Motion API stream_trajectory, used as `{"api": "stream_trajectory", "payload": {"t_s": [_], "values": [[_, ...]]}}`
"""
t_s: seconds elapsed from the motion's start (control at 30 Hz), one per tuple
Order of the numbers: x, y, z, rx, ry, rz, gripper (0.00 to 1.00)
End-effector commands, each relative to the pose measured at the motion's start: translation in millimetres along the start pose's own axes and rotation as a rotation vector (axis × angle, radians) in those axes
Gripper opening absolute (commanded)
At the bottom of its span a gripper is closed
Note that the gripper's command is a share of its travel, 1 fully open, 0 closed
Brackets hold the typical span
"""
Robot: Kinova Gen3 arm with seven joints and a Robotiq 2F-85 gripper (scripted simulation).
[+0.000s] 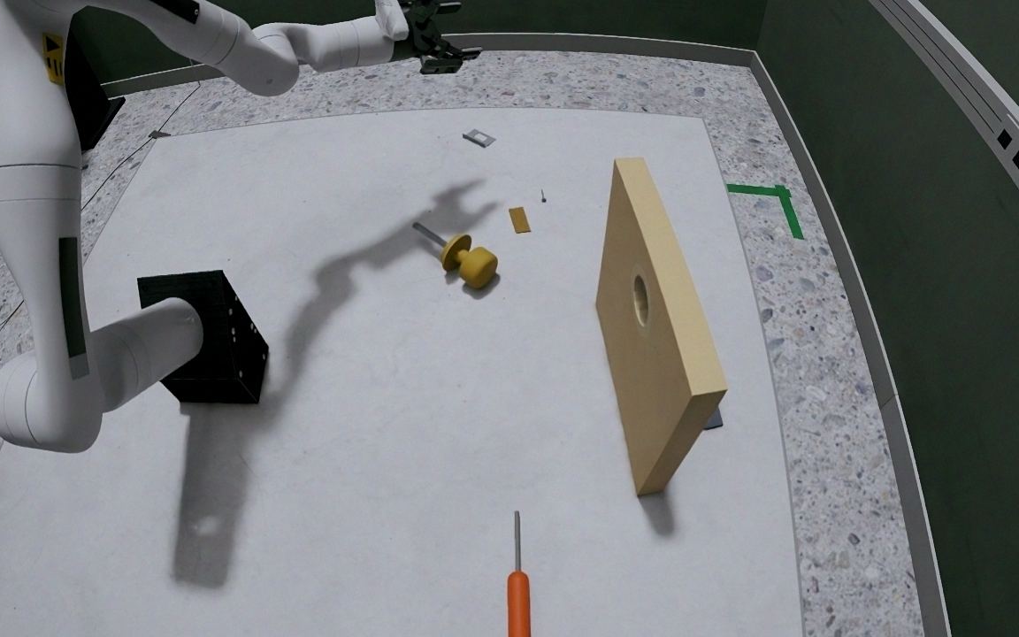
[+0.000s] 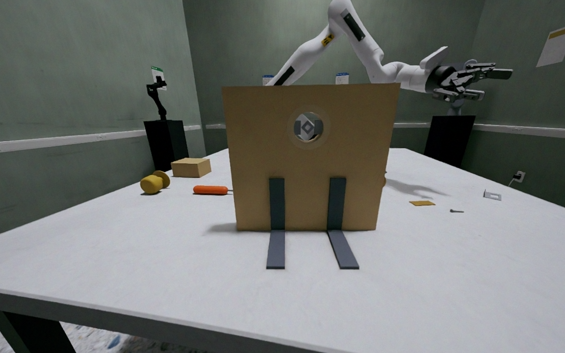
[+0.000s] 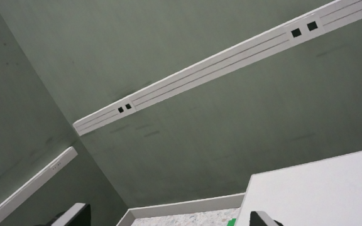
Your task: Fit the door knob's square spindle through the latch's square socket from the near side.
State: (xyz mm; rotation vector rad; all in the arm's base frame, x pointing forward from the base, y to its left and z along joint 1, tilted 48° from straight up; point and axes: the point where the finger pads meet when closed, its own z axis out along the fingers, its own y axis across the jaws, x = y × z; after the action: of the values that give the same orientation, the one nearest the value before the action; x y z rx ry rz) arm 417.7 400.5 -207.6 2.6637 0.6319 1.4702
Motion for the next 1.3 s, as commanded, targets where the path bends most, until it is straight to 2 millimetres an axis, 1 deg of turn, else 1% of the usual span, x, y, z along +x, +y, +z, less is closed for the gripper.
{"api": "stream_trajectory", "payload": {"t_s": [0.0,0.2,0.4,0.47,0.63,0.7,0.73,0.83,0.87,1.03,1.07,1.2,1.23,1.27], "values": [[9,6,3,-0.024,0.013,0.037,1.0],[30,32,10,-0.105,0.045,0.141,1.0],[52,73,16,-0.227,0.081,0.281,1.0],[52,73,16,-0.227,0.081,0.281,1.0],[66,116,17,-0.359,0.105,0.416,1.0],[66,116,17,-0.359,0.105,0.416,1.0],[68,125,17,-0.389,0.108,0.445,1.0],[68,125,17,-0.389,0.108,0.445,1.0],[70,135,16,-0.419,0.111,0.474,1.0],[70,135,16,-0.419,0.111,0.474,1.0],[71,145,15,-0.45,0.114,0.503,1.0],[71,145,15,-0.45,0.114,0.503,1.0],[72,154,14,-0.482,0.115,0.532,1.0],[72,154,14,-0.482,0.115,0.532,1.0]]}}
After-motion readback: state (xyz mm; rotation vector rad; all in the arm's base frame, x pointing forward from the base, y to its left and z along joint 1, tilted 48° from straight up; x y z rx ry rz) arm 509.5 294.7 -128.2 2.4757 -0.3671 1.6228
